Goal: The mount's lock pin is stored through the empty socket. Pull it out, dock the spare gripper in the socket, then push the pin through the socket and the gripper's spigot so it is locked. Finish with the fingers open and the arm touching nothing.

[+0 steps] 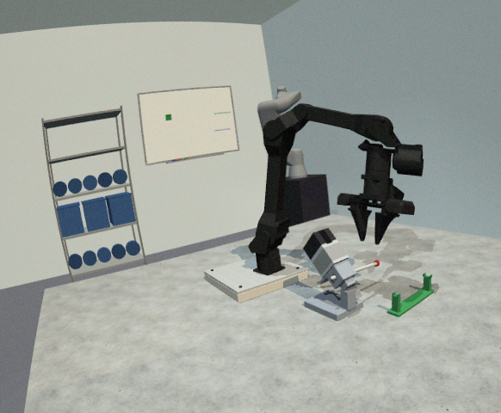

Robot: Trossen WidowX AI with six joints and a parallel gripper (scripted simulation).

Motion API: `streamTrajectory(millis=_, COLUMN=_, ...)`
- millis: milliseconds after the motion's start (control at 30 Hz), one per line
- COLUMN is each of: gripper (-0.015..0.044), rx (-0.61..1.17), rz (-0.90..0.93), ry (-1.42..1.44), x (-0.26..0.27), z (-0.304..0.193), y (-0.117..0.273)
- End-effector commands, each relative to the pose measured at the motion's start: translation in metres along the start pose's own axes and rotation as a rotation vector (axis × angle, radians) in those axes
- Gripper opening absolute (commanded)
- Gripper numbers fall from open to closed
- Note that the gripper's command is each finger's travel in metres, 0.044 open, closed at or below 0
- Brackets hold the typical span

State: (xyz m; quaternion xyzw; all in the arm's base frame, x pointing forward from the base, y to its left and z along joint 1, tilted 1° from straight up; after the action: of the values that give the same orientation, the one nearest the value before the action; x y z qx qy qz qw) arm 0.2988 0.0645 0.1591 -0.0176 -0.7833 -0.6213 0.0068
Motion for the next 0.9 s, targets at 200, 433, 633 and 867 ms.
streamTrajectory(millis=200, gripper=0.0357, rx=0.0, rz=-0.001, ry=0.0, x=0.0, z=0.0008, y=0.0025)
streamTrajectory(millis=433, gripper=0.044, rx=0.0, rz=-0.001, ry=0.0, x=0.0, z=0.0008, y=0.0025)
streamTrajectory(millis=633, gripper=0.044, rx=0.0, rz=-0.001, ry=0.0, x=0.0, z=0.0008, y=0.0025)
streamTrajectory(millis=867, gripper=0.044, rx=0.0, rz=-0.001, ry=0.0, x=0.0, z=0.0008, y=0.0025)
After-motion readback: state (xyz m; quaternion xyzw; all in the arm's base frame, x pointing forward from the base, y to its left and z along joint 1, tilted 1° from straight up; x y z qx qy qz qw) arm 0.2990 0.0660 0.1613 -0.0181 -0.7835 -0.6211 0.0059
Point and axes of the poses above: the point midway between the two fingers, 35 mm back from their tips, its own y axis back along the fingers, its own x axis across the jaws, z = x × y, the point moved 2 cm from there along y, back along the fingers, and after that the axes turned 6 degrees about y, right-handed, at the moved point
